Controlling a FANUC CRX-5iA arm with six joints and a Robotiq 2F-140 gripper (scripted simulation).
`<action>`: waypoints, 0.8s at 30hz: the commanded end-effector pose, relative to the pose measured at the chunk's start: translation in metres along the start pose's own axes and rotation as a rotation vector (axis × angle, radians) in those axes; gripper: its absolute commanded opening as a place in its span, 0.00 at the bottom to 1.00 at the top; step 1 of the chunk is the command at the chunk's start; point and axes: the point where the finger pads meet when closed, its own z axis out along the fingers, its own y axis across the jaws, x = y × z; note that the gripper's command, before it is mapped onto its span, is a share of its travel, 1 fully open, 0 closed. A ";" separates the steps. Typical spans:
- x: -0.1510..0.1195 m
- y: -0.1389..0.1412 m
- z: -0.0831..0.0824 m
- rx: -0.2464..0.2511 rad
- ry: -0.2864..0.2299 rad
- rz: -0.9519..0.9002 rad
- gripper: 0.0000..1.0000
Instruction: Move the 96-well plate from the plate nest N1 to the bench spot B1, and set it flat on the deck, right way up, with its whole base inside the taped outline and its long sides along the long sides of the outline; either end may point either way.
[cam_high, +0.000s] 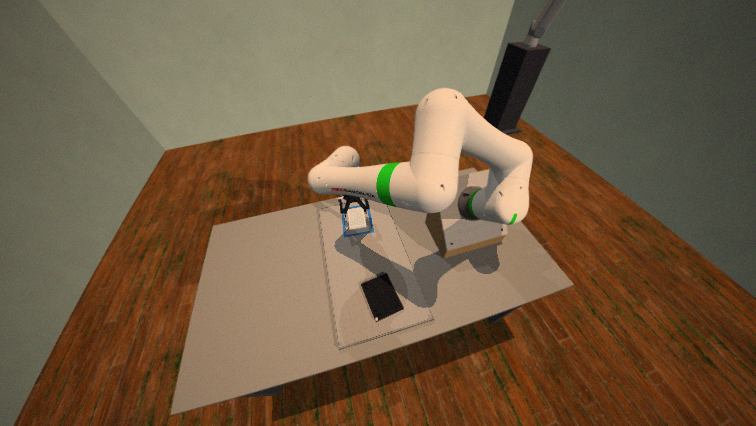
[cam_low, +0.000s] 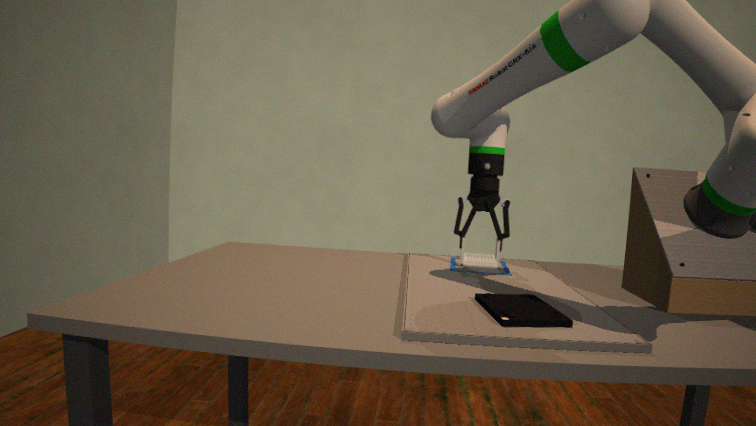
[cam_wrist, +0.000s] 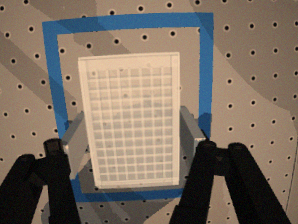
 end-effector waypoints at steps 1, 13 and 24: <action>0.000 0.000 0.000 0.000 0.000 0.000 0.00; 0.000 0.000 0.002 0.000 0.000 0.000 0.00; 0.000 0.000 0.004 0.000 0.000 0.000 0.00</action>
